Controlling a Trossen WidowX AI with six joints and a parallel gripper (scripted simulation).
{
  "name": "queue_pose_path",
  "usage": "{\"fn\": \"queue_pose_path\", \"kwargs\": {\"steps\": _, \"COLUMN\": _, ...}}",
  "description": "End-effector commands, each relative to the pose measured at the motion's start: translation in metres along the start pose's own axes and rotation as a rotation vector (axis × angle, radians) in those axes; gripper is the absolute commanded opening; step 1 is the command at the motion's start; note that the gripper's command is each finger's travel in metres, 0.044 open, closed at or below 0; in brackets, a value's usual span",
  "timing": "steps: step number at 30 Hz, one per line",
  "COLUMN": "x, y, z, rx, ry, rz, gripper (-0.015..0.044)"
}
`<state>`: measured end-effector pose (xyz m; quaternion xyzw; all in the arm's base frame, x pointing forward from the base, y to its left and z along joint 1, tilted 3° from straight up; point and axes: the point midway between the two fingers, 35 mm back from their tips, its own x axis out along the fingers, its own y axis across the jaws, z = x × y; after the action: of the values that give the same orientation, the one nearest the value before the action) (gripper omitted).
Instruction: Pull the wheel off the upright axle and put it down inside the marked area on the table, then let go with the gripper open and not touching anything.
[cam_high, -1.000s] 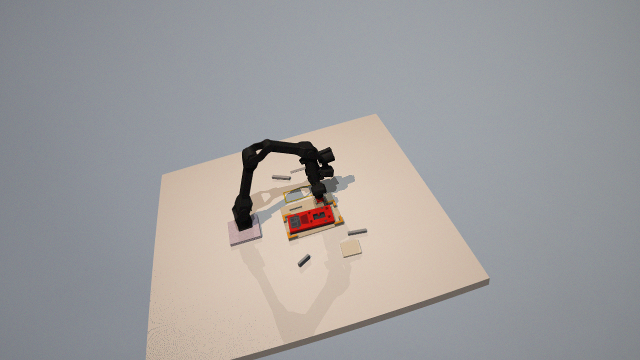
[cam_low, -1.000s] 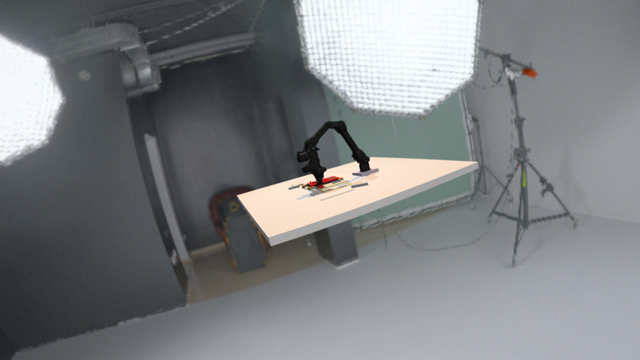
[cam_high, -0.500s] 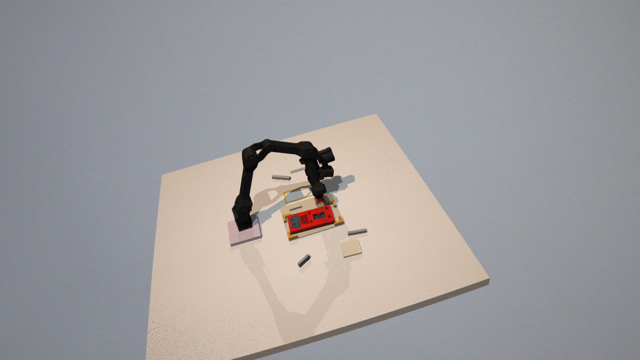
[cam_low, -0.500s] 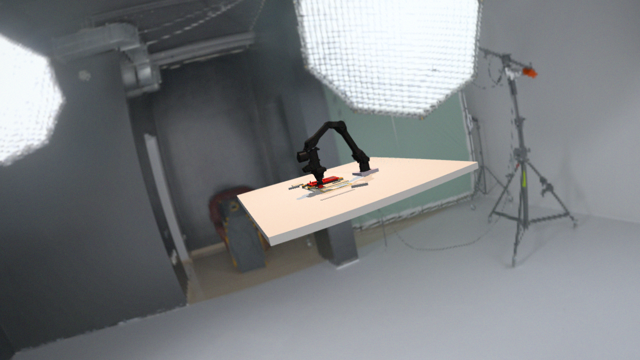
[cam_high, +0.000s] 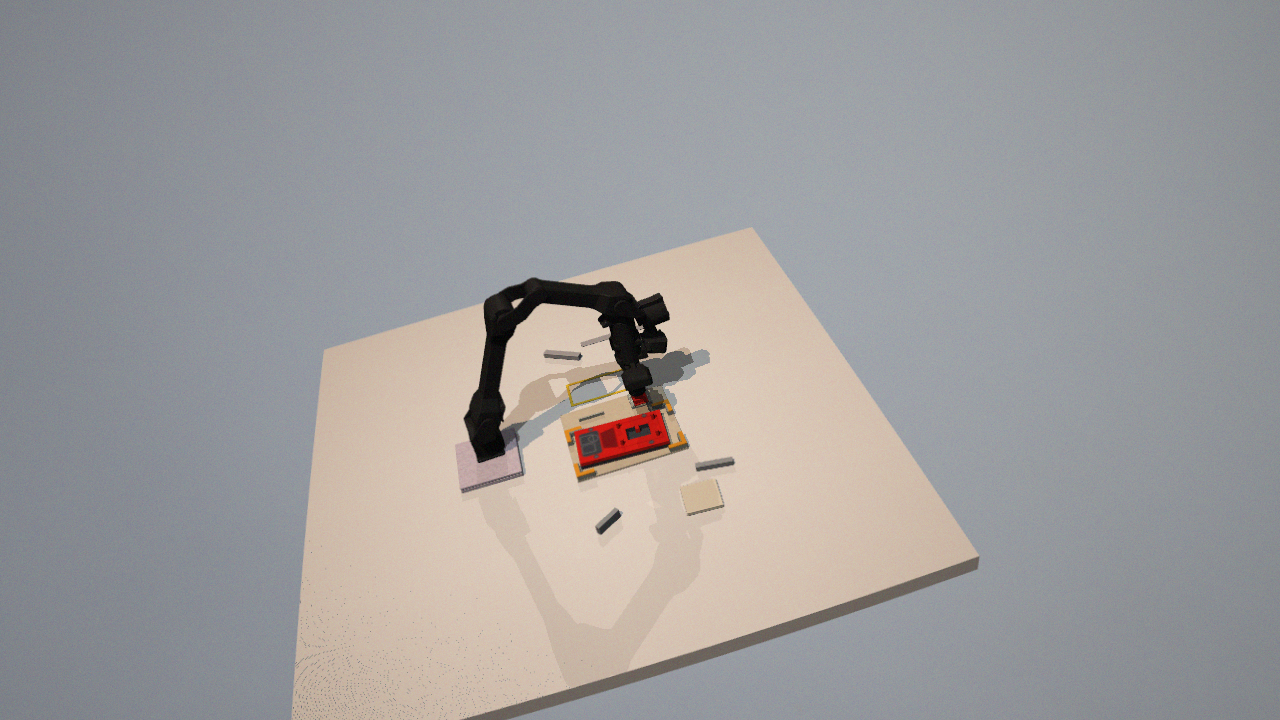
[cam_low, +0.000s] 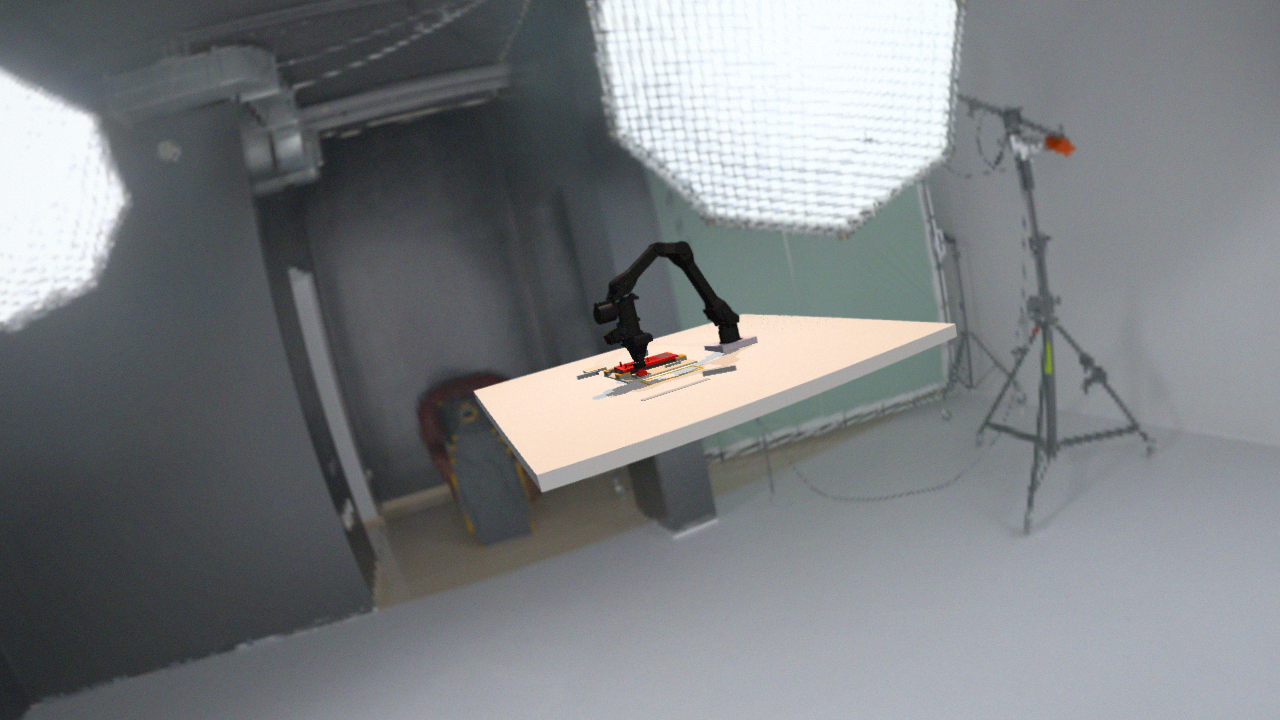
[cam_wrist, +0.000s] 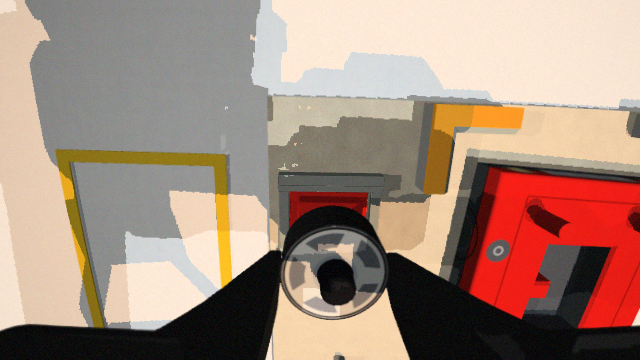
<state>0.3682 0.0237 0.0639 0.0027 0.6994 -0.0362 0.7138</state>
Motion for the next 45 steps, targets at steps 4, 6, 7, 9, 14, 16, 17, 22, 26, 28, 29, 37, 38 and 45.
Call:
{"fn": "queue_pose_path", "kwargs": {"steps": 4, "x": -0.005, "y": 0.0, "z": 0.001, "rx": 0.0, "ry": -0.004, "rz": 0.0, "gripper": 0.0}}
{"fn": "queue_pose_path", "kwargs": {"steps": 6, "x": -0.005, "y": 0.0, "z": 0.001, "rx": 0.0, "ry": -0.004, "rz": 0.0, "gripper": 0.0}}
{"fn": "queue_pose_path", "kwargs": {"steps": 7, "x": -0.006, "y": 0.0, "z": 0.001, "rx": 0.0, "ry": -0.004, "rz": 0.0, "gripper": 0.0}}
{"fn": "queue_pose_path", "kwargs": {"steps": 9, "x": -0.006, "y": 0.0, "z": 0.001, "rx": 0.0, "ry": -0.004, "rz": 0.0, "gripper": 0.0}}
{"fn": "queue_pose_path", "kwargs": {"steps": 14, "x": -0.008, "y": 0.0, "z": 0.001, "rx": -0.001, "ry": -0.004, "rz": 0.0, "gripper": 0.0}}
{"fn": "queue_pose_path", "kwargs": {"steps": 16, "x": -0.009, "y": 0.0, "z": 0.001, "rx": -0.001, "ry": -0.004, "rz": 0.0, "gripper": 0.0}}
{"fn": "queue_pose_path", "kwargs": {"steps": 17, "x": -0.009, "y": 0.0, "z": 0.001, "rx": -0.001, "ry": -0.004, "rz": 0.0, "gripper": 0.0}}
{"fn": "queue_pose_path", "kwargs": {"steps": 22, "x": -0.011, "y": 0.0, "z": 0.001, "rx": -0.001, "ry": -0.004, "rz": 0.0, "gripper": 0.0}}
{"fn": "queue_pose_path", "kwargs": {"steps": 26, "x": -0.012, "y": 0.0, "z": 0.001, "rx": -0.001, "ry": -0.004, "rz": -0.001, "gripper": 0.0}}
{"fn": "queue_pose_path", "kwargs": {"steps": 28, "x": -0.013, "y": 0.0, "z": 0.001, "rx": -0.001, "ry": -0.004, "rz": -0.001, "gripper": 0.0}}
{"fn": "queue_pose_path", "kwargs": {"steps": 29, "x": -0.013, "y": 0.0, "z": 0.001, "rx": -0.001, "ry": -0.004, "rz": -0.001, "gripper": 0.0}}
{"fn": "queue_pose_path", "kwargs": {"steps": 37, "x": -0.016, "y": 0.0, "z": 0.001, "rx": -0.001, "ry": -0.005, "rz": -0.001, "gripper": 0.0}}
{"fn": "queue_pose_path", "kwargs": {"steps": 38, "x": -0.016, "y": 0.0, "z": 0.001, "rx": -0.002, "ry": -0.005, "rz": -0.001, "gripper": 0.0}}
{"fn": "queue_pose_path", "kwargs": {"steps": 45, "x": -0.018, "y": 0.0, "z": 0.001, "rx": -0.002, "ry": -0.005, "rz": -0.001, "gripper": 0.0}}
